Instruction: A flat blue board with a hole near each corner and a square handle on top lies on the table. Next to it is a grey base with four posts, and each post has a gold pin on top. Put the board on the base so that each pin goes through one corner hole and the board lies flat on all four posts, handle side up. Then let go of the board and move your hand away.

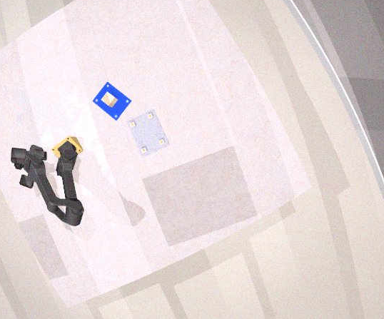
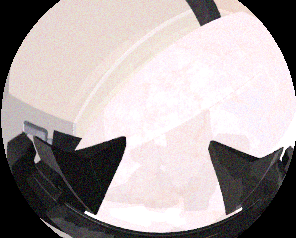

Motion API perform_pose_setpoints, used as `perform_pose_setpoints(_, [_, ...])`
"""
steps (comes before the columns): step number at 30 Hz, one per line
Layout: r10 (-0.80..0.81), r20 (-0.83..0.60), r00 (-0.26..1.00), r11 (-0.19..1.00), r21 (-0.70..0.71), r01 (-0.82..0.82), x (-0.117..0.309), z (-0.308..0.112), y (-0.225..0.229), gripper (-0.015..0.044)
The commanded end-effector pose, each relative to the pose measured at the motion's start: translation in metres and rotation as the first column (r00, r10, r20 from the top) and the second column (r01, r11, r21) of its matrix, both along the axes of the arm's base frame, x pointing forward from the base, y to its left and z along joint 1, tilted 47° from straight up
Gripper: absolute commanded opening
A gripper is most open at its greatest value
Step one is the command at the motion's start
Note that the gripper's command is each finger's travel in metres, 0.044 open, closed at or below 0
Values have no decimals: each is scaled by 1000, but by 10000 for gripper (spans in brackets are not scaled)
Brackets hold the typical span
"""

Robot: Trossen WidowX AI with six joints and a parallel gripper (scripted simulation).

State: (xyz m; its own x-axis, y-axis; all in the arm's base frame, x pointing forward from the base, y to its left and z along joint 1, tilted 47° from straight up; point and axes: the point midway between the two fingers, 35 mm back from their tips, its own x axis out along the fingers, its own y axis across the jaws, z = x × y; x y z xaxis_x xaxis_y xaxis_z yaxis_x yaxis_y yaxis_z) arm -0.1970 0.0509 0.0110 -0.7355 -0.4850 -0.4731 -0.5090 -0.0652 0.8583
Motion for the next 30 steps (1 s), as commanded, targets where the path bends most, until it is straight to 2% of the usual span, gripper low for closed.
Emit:
perform_pose_setpoints(1, [-8, 8, 1000, 1000, 1, 8, 0, -1, 2, 426])
perform_pose_setpoints(4, [-120, 125, 985, 993, 12, 120, 8, -9, 36, 440])
perform_pose_setpoints(8, [-291, 319, 902, 955, 40, 294, 35, -22, 88, 440])
perform_pose_setpoints(16, [-487, 643, 591, 822, 109, 559, 130, -40, 157, 440])
perform_pose_setpoints(22, [-474, 828, 299, 705, 154, 692, 220, -40, 175, 440])
perform_pose_setpoints(30, [-254, 965, -56, 560, 194, 806, 349, -21, 150, 440])
